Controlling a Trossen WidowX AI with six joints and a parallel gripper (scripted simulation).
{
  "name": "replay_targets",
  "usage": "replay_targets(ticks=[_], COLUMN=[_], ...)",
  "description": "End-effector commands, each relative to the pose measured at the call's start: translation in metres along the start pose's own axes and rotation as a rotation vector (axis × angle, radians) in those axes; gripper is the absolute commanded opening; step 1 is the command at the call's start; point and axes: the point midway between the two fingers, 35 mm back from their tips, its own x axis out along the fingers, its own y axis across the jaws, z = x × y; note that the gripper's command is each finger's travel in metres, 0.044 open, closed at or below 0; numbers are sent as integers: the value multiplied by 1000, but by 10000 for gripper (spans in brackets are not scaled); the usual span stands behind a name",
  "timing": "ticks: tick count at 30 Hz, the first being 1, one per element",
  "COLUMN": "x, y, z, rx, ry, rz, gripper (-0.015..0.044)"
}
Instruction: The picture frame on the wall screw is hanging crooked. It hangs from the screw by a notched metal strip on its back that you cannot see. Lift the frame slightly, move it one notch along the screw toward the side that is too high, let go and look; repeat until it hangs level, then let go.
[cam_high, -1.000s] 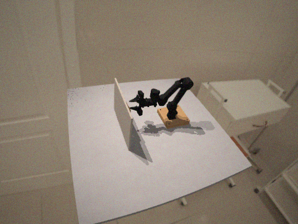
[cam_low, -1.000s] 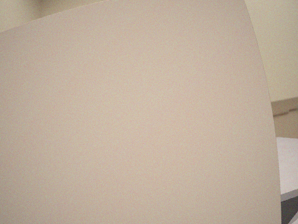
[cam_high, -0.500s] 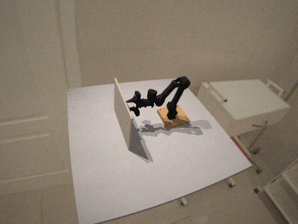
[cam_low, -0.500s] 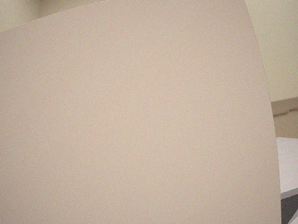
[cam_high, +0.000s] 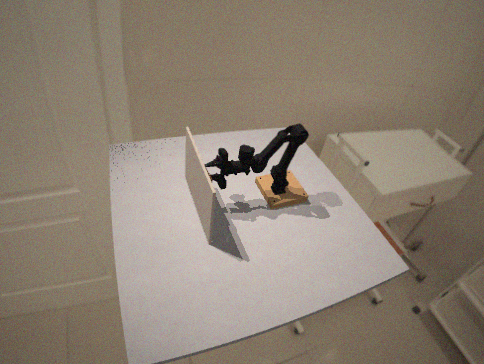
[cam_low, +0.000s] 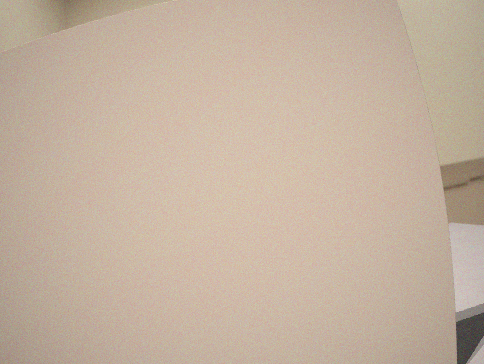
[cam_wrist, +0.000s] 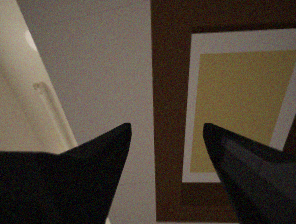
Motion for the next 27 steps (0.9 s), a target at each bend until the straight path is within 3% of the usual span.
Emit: replay_targets(ticks=[1,24,27], x=[0,1,1], y=[0,0,0], z=[1,1,1], rx=[-6,-6,-6], ry=[-4,-4,-4], rz=[0,0,0], gripper=[260,260,181])
